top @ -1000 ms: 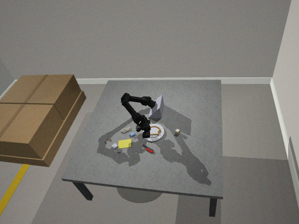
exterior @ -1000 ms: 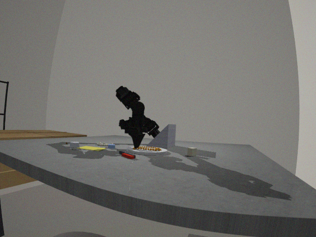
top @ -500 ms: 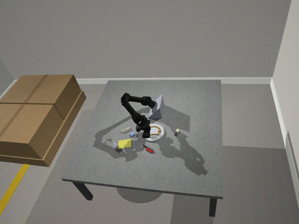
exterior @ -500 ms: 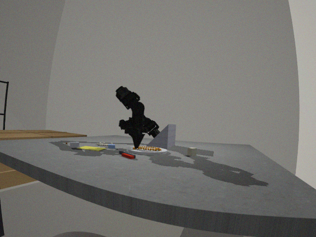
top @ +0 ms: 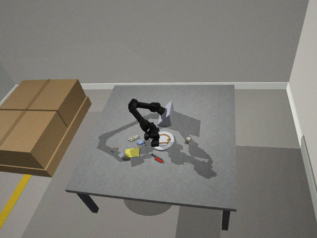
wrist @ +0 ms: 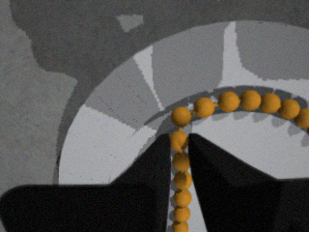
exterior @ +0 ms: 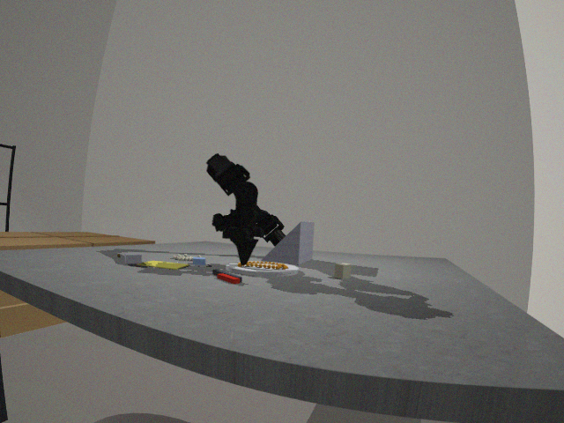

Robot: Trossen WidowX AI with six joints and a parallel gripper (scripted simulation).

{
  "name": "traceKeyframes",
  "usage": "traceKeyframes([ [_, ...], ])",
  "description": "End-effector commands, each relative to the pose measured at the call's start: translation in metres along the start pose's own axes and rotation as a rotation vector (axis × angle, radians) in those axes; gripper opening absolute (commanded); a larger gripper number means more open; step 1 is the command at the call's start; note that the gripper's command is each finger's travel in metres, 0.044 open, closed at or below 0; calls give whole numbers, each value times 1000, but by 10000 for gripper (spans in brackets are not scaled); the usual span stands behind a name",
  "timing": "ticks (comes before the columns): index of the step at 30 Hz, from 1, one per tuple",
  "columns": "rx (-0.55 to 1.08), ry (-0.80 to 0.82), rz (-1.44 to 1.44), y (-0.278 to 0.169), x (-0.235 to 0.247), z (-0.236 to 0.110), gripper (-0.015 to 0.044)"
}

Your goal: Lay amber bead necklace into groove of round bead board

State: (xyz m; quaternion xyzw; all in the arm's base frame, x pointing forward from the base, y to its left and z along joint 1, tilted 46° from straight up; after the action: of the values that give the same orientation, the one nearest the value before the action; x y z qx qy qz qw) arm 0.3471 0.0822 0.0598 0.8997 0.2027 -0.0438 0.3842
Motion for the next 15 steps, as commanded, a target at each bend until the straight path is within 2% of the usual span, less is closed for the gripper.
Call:
traceKeyframes([
  [1,0,0,0,0,0,0,0],
  [15,-5,-3,-4,0,-1,-6,0],
])
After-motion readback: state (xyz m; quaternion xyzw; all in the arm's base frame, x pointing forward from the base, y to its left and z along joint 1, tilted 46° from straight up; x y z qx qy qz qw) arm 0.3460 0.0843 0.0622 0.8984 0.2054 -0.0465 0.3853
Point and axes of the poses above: the point midway between the two fingers, 35 mm back from their tips, its own z axis out along the fingers, its own x axis across the jaws, y = z × x, the point moved 7 cm from there along -z, back along the fingers, and after that the axes turned 13 degrees about -z, right-handed, at the moved point
